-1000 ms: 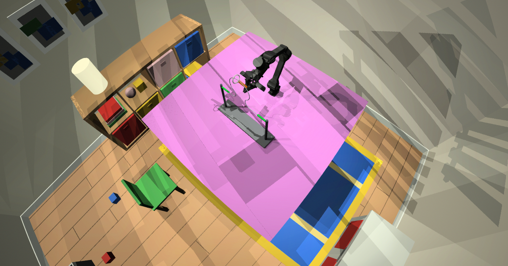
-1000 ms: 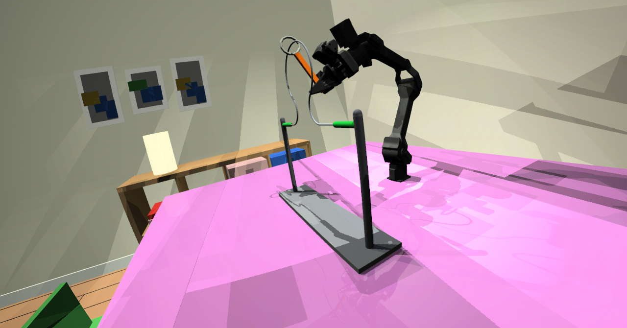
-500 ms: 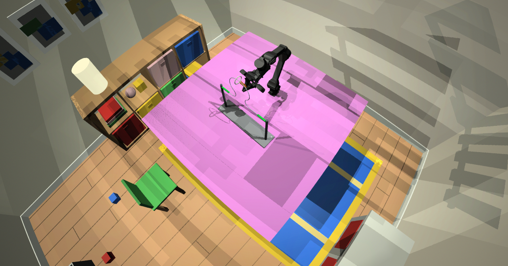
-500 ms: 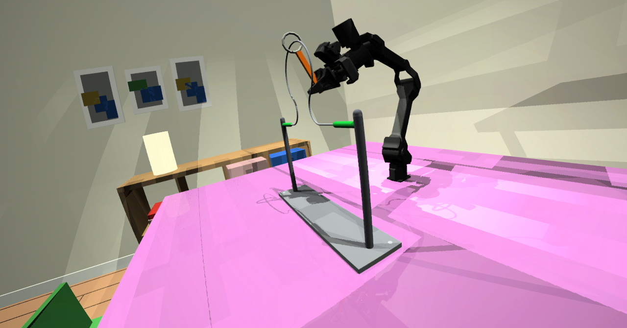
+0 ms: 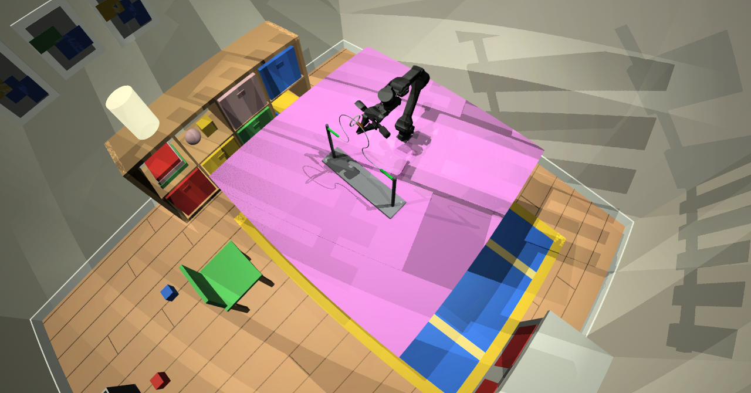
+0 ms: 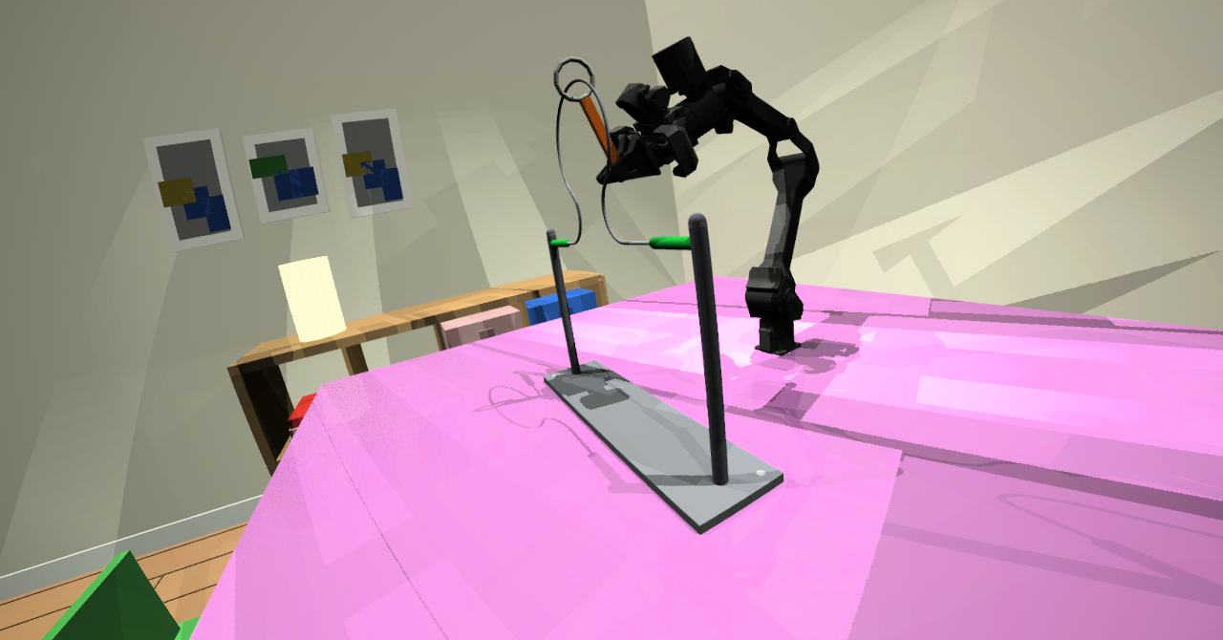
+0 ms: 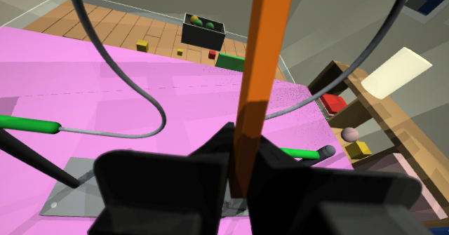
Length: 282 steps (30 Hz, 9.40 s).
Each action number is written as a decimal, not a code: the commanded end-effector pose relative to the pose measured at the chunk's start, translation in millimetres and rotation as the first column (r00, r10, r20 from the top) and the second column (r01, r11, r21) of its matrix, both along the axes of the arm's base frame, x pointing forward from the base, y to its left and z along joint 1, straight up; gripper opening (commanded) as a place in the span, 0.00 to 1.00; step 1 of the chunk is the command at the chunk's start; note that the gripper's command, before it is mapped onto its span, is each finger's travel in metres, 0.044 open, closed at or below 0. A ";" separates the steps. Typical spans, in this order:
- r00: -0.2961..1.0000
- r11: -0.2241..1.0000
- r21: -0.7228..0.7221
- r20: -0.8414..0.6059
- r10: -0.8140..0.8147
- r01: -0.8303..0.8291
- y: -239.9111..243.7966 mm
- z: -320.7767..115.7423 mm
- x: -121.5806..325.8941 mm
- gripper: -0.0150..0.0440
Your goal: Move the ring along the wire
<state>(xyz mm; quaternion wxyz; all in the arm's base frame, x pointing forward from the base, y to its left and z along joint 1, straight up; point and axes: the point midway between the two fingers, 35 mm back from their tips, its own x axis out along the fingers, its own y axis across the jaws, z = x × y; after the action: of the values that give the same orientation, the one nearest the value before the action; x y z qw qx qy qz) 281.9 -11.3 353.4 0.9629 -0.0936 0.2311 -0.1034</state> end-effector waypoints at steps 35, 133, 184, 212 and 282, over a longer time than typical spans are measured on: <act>1.000 0.886 -0.463 -0.016 -0.011 0.003 -16.0 4.8 -0.6 0.00; 0.998 -0.149 -0.988 -0.028 -0.061 -0.036 -28.8 45.0 -1.8 0.00; 0.996 -0.347 -0.937 -0.012 -0.089 -0.042 -45.5 26.3 -4.2 0.00; 0.991 0.302 -0.953 -0.042 -0.131 0.000 -63.3 -72.8 -10.7 0.00; 1.000 0.986 0.167 0.014 0.006 -0.008 95.3 -210.1 8.4 0.00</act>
<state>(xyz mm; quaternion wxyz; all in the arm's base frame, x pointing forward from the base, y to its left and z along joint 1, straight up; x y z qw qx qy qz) 289.6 79.0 142.0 0.9687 -0.0240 0.2334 -0.0808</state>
